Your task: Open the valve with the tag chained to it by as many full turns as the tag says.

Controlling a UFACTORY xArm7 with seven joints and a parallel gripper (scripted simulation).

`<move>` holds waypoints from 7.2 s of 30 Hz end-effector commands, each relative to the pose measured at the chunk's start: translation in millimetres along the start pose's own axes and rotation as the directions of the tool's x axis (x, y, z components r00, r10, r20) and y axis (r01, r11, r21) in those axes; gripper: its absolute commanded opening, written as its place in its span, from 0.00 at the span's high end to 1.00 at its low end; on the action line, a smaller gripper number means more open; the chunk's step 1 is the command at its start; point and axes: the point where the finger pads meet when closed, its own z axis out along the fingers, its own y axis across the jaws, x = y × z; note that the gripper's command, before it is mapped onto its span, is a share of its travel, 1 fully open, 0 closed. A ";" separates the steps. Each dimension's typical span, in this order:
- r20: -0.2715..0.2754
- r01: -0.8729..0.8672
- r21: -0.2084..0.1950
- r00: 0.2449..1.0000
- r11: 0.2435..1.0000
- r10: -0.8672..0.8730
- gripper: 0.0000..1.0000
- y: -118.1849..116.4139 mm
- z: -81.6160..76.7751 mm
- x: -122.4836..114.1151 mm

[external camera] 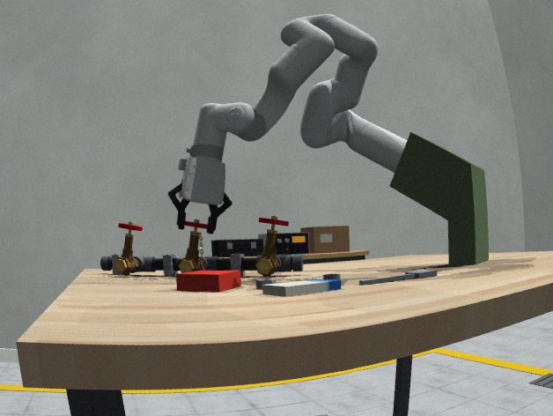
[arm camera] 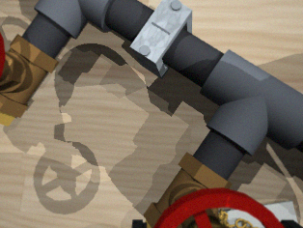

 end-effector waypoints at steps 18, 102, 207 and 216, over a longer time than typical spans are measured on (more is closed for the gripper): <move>0.001 0.003 0.003 1.000 1.000 -0.003 1.00 -1.4 -1.0 0.0; -0.002 0.175 -0.003 -0.985 -0.985 -0.175 1.00 -1.3 -1.3 -0.4; 0.001 -0.001 0.003 1.000 1.000 0.001 0.00 -1.4 -1.0 0.0; 0.001 -0.001 0.003 1.000 1.000 0.001 0.00 -1.4 -1.0 0.0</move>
